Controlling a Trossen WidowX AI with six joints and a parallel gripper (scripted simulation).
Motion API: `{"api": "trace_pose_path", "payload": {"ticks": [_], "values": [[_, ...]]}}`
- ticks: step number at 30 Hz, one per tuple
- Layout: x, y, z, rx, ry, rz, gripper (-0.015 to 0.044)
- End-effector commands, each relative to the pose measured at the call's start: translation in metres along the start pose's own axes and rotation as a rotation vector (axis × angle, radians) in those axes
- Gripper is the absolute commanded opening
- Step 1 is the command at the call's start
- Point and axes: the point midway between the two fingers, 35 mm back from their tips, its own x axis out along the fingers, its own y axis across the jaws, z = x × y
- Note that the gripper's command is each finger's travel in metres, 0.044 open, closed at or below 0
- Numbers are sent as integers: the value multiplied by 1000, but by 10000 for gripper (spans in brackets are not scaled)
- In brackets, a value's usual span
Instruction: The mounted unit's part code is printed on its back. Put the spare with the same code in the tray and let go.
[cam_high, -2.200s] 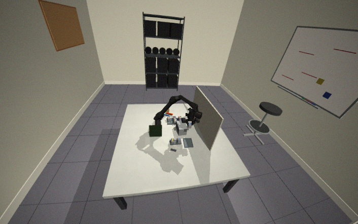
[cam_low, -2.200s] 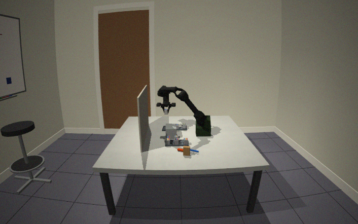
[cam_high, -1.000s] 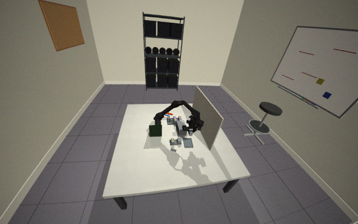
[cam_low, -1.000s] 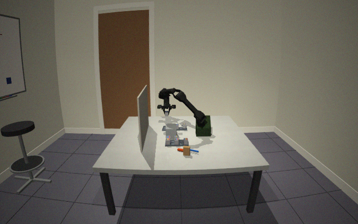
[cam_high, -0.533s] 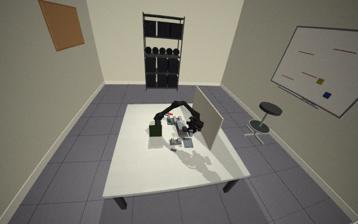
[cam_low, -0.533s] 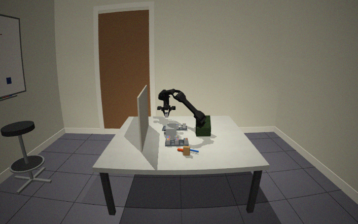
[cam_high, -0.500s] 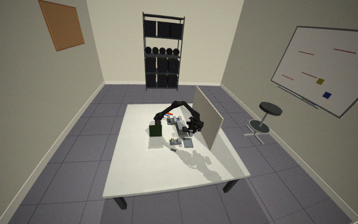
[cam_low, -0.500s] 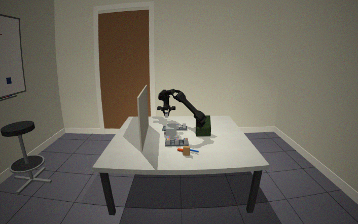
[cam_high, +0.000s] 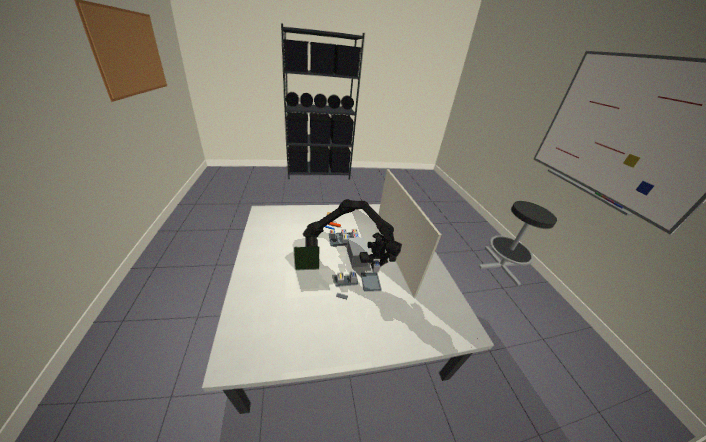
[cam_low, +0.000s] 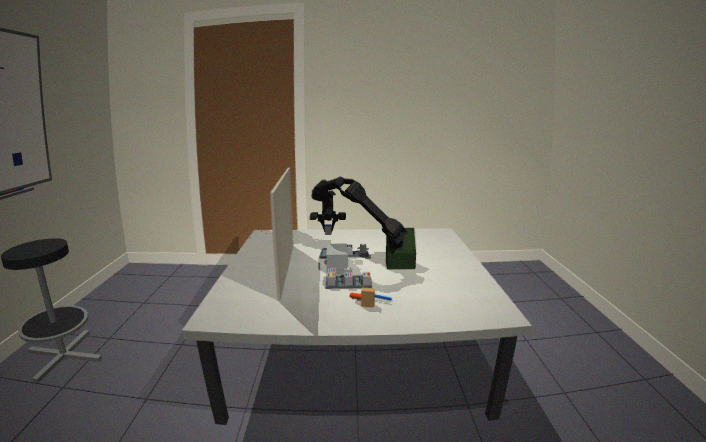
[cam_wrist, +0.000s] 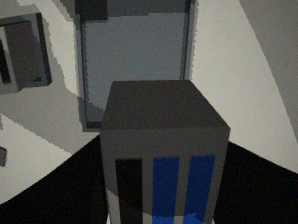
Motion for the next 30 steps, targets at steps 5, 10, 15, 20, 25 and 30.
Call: {"api": "trace_pose_path", "payload": {"ticks": [5, 10, 15, 20, 25, 30], "values": [[9, 0, 0, 5, -4, -2, 0], [14, -1, 0, 5, -4, -2, 0], [19, -1, 0, 5, -5, -2, 0], [24, -1, 0, 5, -5, -2, 0], [29, -1, 0, 5, -5, -2, 0], [34, -1, 0, 5, -5, -2, 0]]}}
